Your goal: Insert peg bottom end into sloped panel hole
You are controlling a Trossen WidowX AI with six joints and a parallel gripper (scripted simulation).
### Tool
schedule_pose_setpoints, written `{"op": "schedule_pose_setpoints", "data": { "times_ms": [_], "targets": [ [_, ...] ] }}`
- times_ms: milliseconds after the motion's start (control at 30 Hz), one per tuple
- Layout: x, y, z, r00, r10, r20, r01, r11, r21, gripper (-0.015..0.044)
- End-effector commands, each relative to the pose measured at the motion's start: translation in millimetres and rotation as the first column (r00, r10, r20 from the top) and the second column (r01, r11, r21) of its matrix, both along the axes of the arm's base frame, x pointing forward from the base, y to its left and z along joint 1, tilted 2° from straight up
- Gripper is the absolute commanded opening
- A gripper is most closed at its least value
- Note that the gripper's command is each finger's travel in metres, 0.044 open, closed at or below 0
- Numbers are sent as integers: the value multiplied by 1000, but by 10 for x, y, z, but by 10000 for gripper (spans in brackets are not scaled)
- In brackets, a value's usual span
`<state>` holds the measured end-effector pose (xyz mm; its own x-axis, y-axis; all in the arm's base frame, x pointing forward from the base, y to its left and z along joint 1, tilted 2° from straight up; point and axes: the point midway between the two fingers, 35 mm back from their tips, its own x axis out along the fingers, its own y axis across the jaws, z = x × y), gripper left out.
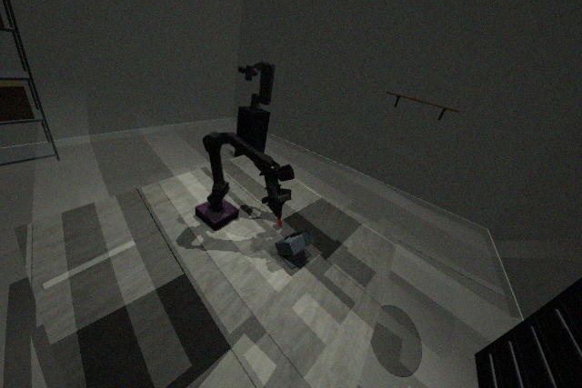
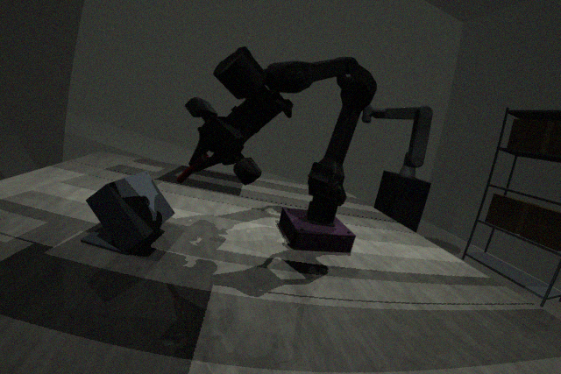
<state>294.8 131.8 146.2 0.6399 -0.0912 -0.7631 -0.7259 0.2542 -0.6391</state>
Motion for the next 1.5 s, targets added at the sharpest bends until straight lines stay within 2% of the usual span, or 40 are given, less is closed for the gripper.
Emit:
{"op": "schedule_pose_setpoints", "data": {
  "times_ms": [0, 600, 1467],
  "targets": [
    [-25, 29, 36, 1000, 22, 23, -21, 1000, -8, 0],
    [-126, 211, 85, 990, 121, 77, -117, 992, -47, 0],
    [148, 316, -183, 978, 177, 110, -170, 983, -70, 0]
  ]
}}
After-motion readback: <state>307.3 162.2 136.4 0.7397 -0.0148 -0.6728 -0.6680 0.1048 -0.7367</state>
